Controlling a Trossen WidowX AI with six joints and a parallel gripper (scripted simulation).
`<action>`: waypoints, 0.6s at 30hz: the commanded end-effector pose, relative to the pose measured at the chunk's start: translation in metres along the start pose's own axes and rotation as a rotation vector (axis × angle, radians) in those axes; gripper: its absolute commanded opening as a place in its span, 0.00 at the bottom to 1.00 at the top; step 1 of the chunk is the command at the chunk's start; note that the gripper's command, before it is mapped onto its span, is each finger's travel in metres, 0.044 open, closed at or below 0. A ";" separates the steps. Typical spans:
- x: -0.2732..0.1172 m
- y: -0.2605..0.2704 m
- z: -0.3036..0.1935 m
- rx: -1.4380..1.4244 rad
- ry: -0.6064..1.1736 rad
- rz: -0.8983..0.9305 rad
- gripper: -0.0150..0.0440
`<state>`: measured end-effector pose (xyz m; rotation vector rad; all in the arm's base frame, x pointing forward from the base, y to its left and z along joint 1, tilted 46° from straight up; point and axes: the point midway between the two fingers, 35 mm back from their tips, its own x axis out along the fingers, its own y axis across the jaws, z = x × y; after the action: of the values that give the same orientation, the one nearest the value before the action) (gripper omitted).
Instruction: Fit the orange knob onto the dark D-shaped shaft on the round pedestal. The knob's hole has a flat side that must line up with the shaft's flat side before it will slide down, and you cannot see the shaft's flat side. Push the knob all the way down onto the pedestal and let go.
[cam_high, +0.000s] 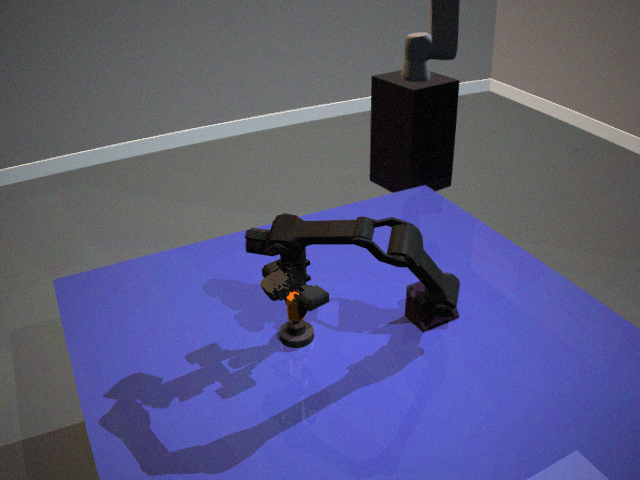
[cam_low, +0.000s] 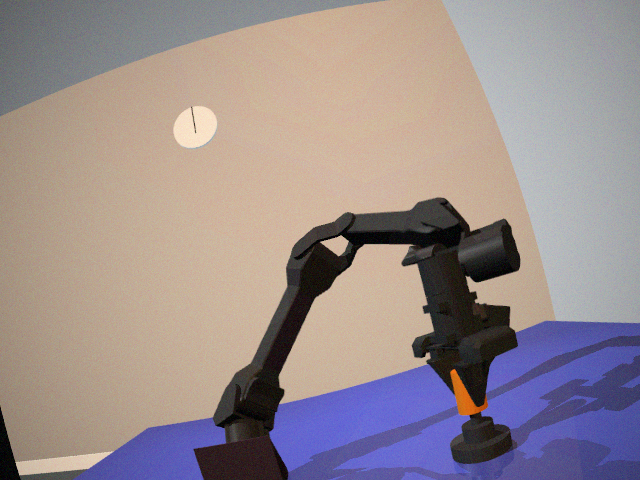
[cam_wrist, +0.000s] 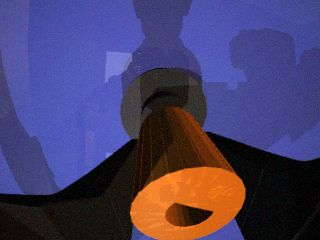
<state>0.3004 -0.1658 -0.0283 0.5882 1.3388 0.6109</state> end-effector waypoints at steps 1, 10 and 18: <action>0.001 -0.002 -0.001 -0.006 -0.005 -0.001 0.25; 0.003 -0.001 0.000 -0.007 -0.005 -0.001 0.25; 0.000 0.000 0.001 -0.006 -0.005 -0.001 0.25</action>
<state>0.3002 -0.1649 -0.0310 0.5832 1.3371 0.6118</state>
